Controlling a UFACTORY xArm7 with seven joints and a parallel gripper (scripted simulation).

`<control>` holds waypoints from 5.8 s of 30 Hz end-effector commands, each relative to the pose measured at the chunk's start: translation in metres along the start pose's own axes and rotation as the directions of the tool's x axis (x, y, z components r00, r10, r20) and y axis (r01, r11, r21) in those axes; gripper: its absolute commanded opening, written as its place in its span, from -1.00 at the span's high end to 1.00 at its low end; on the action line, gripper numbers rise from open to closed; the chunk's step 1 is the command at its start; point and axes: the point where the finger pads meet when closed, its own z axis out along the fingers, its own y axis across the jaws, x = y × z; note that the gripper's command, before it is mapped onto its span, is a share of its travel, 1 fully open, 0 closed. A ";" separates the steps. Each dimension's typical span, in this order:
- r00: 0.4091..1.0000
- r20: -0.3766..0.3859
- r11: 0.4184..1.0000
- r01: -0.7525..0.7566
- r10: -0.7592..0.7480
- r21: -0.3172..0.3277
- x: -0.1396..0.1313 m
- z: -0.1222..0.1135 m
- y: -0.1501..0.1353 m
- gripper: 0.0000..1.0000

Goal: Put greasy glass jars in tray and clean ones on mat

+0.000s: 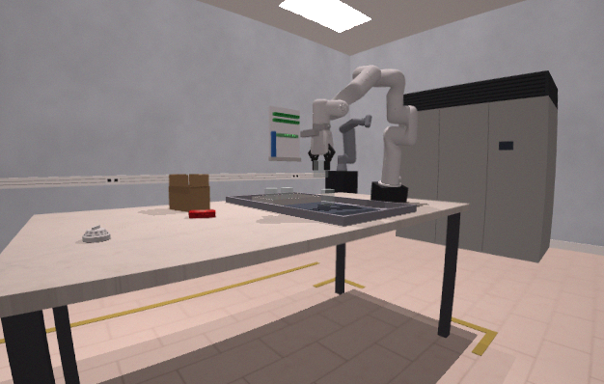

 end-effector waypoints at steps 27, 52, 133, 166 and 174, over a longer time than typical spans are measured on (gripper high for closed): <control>1.000 -0.006 1.000 0.001 -0.001 0.000 -0.035 -0.002 0.081 1.00; 1.000 -0.006 1.000 0.001 -0.001 0.000 -0.065 -0.002 0.144 1.00; 1.000 -0.006 1.000 0.001 -0.001 0.000 -0.128 0.051 0.282 1.00; 1.000 -0.006 1.000 0.001 -0.001 0.000 -0.128 0.104 0.282 1.00; 1.000 -0.006 1.000 0.001 -0.001 0.000 -0.128 0.112 0.282 1.00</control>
